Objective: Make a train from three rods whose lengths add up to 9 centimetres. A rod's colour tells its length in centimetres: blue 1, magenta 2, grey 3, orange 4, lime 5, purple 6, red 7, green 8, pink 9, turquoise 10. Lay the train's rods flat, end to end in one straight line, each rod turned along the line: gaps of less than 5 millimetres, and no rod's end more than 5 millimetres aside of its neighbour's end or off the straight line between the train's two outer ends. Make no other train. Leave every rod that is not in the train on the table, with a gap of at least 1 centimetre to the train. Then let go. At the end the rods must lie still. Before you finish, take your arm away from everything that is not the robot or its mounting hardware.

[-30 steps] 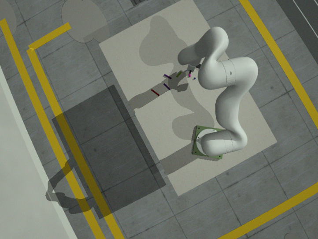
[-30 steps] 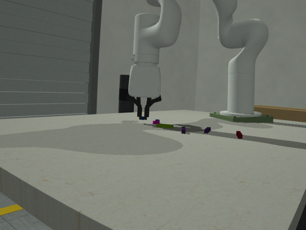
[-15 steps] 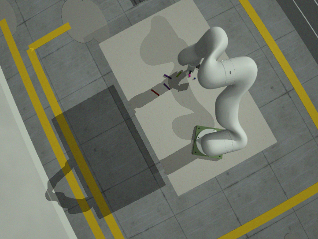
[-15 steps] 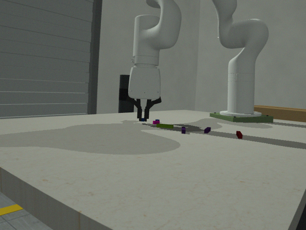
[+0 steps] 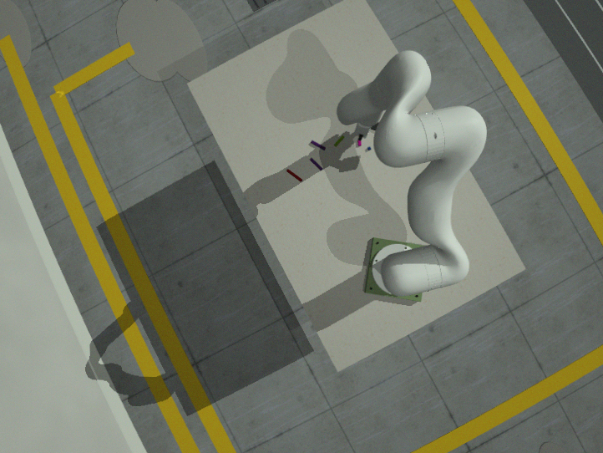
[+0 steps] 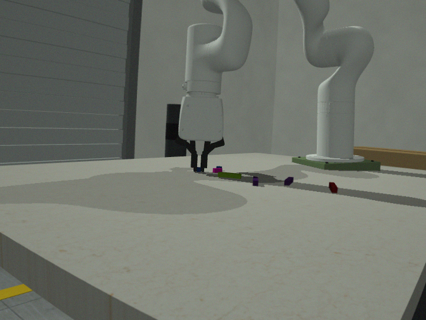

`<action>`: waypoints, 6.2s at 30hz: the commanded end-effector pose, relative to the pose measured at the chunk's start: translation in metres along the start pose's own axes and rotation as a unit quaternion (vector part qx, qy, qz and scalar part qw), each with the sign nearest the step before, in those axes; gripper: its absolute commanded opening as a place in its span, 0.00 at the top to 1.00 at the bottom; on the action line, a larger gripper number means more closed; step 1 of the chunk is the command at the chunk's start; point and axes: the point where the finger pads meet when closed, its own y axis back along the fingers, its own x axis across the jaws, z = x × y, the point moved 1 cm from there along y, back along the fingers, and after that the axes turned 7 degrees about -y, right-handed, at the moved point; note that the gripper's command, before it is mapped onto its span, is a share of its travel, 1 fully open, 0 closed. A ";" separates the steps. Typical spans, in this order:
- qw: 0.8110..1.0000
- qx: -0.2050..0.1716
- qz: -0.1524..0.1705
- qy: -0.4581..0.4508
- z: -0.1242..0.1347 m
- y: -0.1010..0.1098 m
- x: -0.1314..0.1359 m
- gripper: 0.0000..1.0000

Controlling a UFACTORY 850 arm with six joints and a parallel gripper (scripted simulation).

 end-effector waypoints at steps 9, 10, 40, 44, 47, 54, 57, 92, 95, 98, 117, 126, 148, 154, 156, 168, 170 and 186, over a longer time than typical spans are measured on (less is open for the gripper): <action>1.000 -0.001 -0.001 0.000 0.001 0.001 -0.001 0.96; 1.000 -0.001 -0.001 0.000 0.001 0.001 -0.001 0.96; 1.000 -0.001 -0.001 0.000 0.001 0.001 -0.001 0.84; 1.000 -0.001 -0.001 0.000 0.001 0.001 -0.001 0.80; 1.000 -0.001 -0.001 0.000 0.001 0.001 -0.001 0.76; 1.000 -0.001 -0.001 0.000 0.001 0.001 -0.001 0.76; 1.000 -0.001 -0.001 0.000 0.001 0.001 -0.001 0.76; 1.000 -0.001 -0.001 0.000 0.000 0.091 -0.001 0.00; 1.000 -0.001 -0.001 0.000 0.000 0.091 -0.001 0.00; 1.000 -0.001 -0.001 0.000 0.000 0.091 -0.001 0.00; 1.000 -0.001 -0.001 -0.024 -0.001 0.090 0.000 0.00; 0.987 -0.001 -0.001 -0.161 -0.008 0.087 0.004 0.00; 0.875 -0.001 0.000 -0.484 -0.026 0.079 0.014 0.00; 0.823 -0.001 0.000 -0.568 -0.032 0.077 0.017 0.00; 0.804 -0.001 0.000 -0.595 -0.033 0.077 0.018 0.00; 0.686 -0.001 0.000 -0.728 -0.043 0.073 0.024 0.00; 0.662 -0.001 0.000 -0.750 -0.044 0.072 0.025 0.00; 0.462 -0.001 0.001 -0.887 -0.057 0.068 0.033 0.00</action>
